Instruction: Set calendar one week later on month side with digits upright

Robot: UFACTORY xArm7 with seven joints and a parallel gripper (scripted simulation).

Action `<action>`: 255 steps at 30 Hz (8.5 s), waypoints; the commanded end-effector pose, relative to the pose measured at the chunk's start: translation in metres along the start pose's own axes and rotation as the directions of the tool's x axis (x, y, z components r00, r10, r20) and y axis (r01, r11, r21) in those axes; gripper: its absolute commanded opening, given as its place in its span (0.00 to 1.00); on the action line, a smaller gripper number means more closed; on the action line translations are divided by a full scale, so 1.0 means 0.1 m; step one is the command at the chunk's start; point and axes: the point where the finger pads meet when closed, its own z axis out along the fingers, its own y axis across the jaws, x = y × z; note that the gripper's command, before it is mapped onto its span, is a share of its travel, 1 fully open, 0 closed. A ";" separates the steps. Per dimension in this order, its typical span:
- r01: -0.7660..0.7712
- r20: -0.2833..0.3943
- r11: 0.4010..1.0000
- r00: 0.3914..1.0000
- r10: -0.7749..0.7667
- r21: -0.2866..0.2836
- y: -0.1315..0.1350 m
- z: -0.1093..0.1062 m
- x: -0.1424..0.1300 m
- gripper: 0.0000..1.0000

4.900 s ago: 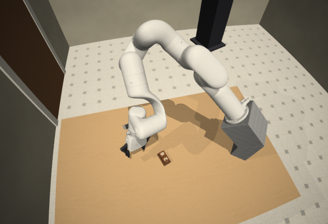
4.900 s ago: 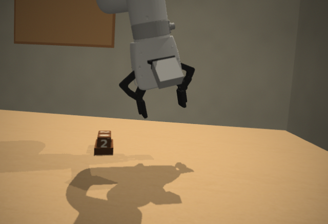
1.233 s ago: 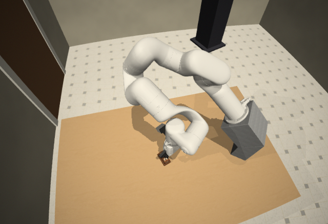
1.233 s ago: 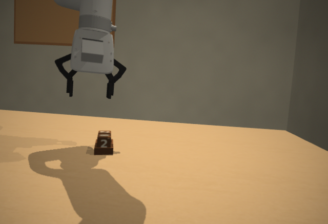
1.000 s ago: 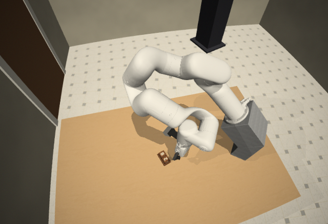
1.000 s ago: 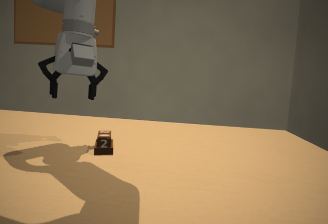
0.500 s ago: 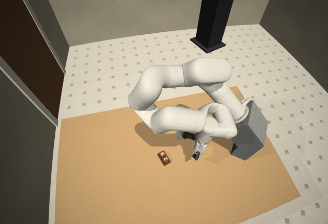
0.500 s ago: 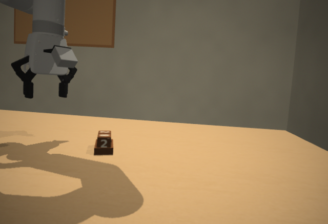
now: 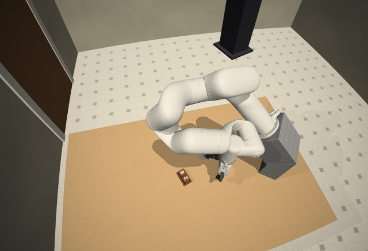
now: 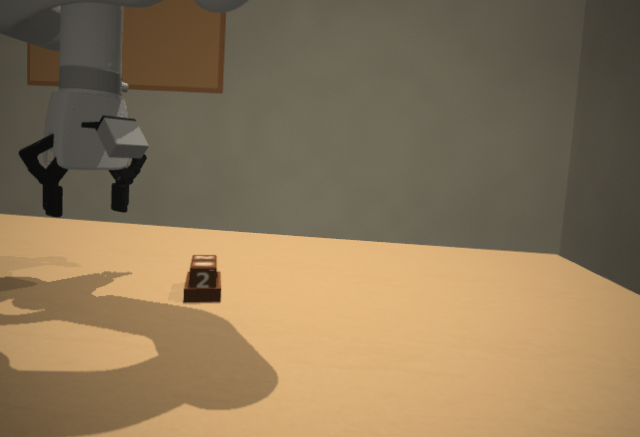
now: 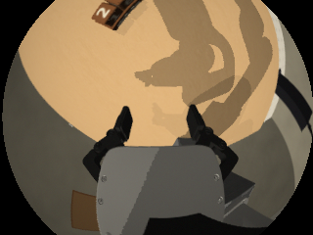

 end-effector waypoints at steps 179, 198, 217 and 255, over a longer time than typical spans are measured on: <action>0.000 0.000 1.000 1.000 0.000 0.006 0.22 0.57 0.25 1.00; 0.000 0.000 1.000 1.000 0.000 0.006 0.22 0.57 0.25 1.00; 0.000 0.000 1.000 1.000 0.000 0.006 0.22 0.57 0.25 1.00; 0.000 0.000 1.000 1.000 0.000 0.006 0.22 0.57 0.25 1.00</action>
